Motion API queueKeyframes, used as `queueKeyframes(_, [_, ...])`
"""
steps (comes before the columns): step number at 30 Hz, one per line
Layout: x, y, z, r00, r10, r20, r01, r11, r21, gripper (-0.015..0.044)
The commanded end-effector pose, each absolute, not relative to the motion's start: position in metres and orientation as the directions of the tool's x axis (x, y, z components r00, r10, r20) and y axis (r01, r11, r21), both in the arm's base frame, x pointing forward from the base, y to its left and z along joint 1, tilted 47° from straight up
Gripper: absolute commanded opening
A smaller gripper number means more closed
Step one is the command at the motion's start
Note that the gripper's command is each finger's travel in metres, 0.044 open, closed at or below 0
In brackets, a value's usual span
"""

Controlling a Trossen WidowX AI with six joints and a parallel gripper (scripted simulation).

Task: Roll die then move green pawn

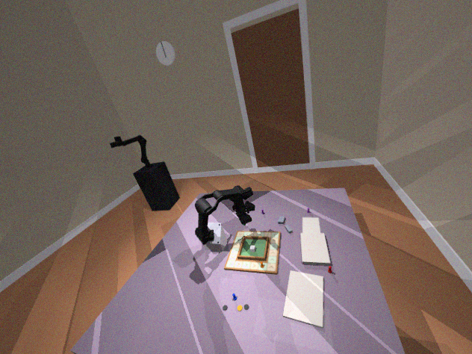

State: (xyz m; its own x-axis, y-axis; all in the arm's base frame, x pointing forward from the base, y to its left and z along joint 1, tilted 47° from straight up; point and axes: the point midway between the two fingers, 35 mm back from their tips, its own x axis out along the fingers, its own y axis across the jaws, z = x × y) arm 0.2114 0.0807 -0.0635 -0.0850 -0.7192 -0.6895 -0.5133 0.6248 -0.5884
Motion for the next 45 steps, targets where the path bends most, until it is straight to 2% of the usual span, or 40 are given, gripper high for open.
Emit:
queueKeyframes(1, [0.199,0.077,-0.066,-0.085,-0.718,-0.691,-0.614,0.584,-0.531,0.0000])
queueKeyframes(12, [0.166,0.062,-0.074,-0.086,-0.719,-0.689,-0.848,0.417,-0.329,0.0000])
queueKeyframes(43, [0.161,0.023,-0.109,-0.086,-0.721,-0.688,-0.850,0.413,-0.326,0.0000])
queueKeyframes(45, [0.163,0.028,-0.108,-0.086,-0.716,-0.692,-0.846,0.420,-0.330,0.0053])
